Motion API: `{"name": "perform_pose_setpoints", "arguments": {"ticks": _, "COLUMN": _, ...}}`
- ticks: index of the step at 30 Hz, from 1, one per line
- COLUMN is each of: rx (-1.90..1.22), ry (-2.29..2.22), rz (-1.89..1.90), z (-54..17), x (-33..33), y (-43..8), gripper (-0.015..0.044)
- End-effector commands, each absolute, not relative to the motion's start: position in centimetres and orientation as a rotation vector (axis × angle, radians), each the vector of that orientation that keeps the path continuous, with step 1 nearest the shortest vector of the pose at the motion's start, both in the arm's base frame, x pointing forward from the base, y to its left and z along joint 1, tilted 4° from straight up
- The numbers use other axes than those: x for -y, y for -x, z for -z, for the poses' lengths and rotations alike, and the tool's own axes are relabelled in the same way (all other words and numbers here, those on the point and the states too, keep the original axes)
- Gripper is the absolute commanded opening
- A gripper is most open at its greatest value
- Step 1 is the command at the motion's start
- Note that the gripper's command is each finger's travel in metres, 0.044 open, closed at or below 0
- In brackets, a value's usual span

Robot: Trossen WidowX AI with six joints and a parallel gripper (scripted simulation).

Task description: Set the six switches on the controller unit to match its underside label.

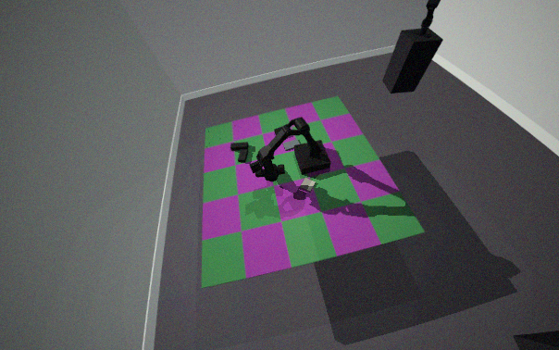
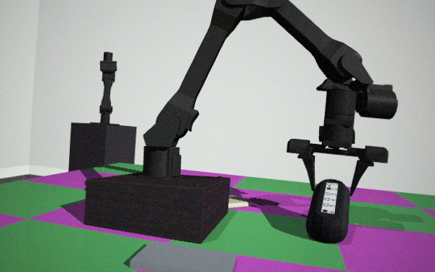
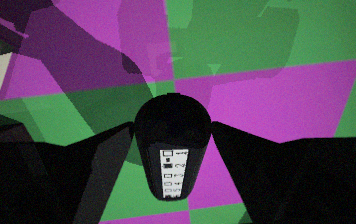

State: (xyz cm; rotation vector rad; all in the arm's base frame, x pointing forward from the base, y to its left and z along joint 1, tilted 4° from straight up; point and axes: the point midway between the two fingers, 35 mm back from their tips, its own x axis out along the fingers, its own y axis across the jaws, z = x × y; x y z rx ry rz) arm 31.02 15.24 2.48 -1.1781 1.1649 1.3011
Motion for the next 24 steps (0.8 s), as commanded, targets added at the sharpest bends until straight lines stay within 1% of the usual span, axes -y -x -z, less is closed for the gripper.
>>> {"name": "perform_pose_setpoints", "arguments": {"ticks": 1, "rx": -1.159, "ry": 1.184, "rz": -1.291, "z": -3.1, "x": -14.7, "y": -31.2, "gripper": 0.0335}}
{"name": "perform_pose_setpoints", "arguments": {"ticks": 24, "rx": -1.160, "ry": 1.185, "rz": -1.290, "z": -4.4, "x": -13.6, "y": -31.3, "gripper": 0.0335}}
